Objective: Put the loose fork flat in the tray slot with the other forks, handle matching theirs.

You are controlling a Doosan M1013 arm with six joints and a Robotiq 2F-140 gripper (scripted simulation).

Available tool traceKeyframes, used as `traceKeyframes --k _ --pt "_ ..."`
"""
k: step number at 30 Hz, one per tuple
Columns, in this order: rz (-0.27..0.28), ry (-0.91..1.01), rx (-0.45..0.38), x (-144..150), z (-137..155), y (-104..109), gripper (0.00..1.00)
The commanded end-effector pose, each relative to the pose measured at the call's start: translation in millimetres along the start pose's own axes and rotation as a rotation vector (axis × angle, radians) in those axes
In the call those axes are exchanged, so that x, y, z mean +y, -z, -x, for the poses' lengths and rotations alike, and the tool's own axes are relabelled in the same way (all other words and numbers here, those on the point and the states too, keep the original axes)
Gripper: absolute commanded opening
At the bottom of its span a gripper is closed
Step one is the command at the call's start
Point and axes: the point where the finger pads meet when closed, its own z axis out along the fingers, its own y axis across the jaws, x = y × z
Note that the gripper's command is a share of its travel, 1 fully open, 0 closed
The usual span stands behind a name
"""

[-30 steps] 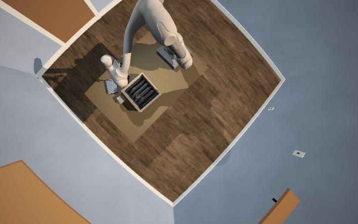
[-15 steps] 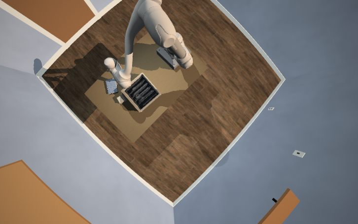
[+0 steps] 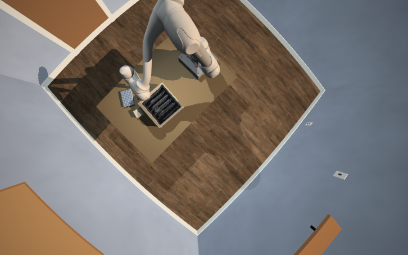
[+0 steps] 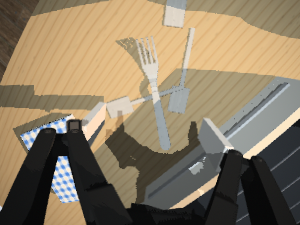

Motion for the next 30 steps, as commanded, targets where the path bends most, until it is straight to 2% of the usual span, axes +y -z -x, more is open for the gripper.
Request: traceKeyframes --k 1,3,30 --pt "0.06 0.27 -0.04 0.0 0.1 0.2 0.18" --pt "0.079 0.359 -0.053 0.0 0.1 0.2 0.18" --pt "0.079 0.359 -0.053 0.0 0.1 0.2 0.18"
